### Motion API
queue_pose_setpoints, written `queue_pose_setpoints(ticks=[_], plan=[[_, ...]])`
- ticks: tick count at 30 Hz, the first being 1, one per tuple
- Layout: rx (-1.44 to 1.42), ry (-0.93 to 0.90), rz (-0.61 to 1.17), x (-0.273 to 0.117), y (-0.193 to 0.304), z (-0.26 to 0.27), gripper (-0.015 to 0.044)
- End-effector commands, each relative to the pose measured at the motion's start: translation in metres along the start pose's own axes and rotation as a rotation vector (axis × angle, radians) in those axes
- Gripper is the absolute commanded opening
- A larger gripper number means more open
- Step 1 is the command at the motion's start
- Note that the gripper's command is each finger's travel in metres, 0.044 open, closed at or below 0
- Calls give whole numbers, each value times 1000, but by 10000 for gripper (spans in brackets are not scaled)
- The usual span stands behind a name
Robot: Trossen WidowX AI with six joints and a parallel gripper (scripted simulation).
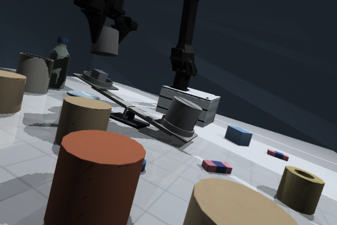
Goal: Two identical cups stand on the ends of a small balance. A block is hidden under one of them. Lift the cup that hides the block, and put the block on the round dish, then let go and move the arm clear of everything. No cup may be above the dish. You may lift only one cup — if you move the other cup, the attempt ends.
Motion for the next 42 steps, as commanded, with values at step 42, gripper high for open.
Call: queue_pose_setpoints(ticks=[42], plan=[[-26,0,-2,30,-69,-26,0]])
Point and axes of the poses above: the point midway between the two fingers, 35 mm back from their tips, its own x axis out along the fingers, its own z axis across the jaws, y = z × x, the point moved 2 cm from there along -x, back along the fingers, and after that the axes turned 14 degrees about x, right-handed, at the moved point
